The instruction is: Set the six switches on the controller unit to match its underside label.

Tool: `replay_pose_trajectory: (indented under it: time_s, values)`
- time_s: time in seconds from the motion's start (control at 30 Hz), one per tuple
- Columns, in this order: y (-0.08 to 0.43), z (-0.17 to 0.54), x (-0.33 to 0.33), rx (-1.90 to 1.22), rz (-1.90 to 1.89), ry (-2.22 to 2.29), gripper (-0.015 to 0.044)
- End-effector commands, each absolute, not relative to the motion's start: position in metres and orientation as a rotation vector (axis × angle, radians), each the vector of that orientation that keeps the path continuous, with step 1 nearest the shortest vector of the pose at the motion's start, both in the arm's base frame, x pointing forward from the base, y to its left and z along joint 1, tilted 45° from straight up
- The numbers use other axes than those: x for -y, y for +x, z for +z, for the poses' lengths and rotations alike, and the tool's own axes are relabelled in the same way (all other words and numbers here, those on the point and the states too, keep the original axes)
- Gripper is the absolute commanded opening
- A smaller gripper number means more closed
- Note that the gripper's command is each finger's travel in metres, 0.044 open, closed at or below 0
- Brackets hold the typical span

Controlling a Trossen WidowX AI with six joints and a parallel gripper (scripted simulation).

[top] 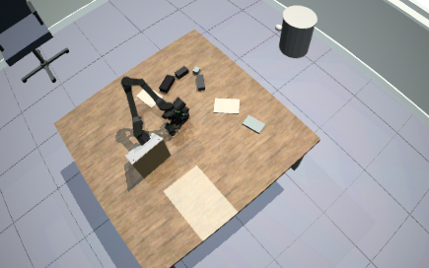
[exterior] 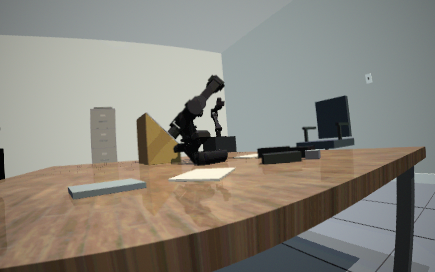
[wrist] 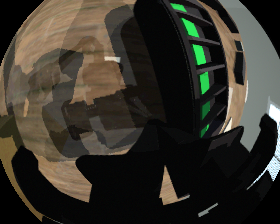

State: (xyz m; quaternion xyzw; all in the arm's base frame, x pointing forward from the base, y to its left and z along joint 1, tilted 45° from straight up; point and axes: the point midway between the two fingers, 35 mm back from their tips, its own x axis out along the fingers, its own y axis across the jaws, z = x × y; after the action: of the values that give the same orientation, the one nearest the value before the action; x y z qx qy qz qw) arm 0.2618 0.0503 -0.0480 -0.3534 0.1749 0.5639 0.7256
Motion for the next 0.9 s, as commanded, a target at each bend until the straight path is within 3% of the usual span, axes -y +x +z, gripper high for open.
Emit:
replay_pose_trajectory:
  time_s: [0.0,0.3,0.57,0.87]
  values:
    - [0.277,-0.043,-0.051,-0.363,1.235,-0.797,0.0000]
    - [0.289,-0.041,-0.052,-0.362,1.234,-0.797,0.0000]
    - [0.225,-0.014,-0.009,-0.368,1.236,-0.798,0.0000]
    - [0.228,-0.012,-0.008,-0.343,1.247,-0.816,0.0000]
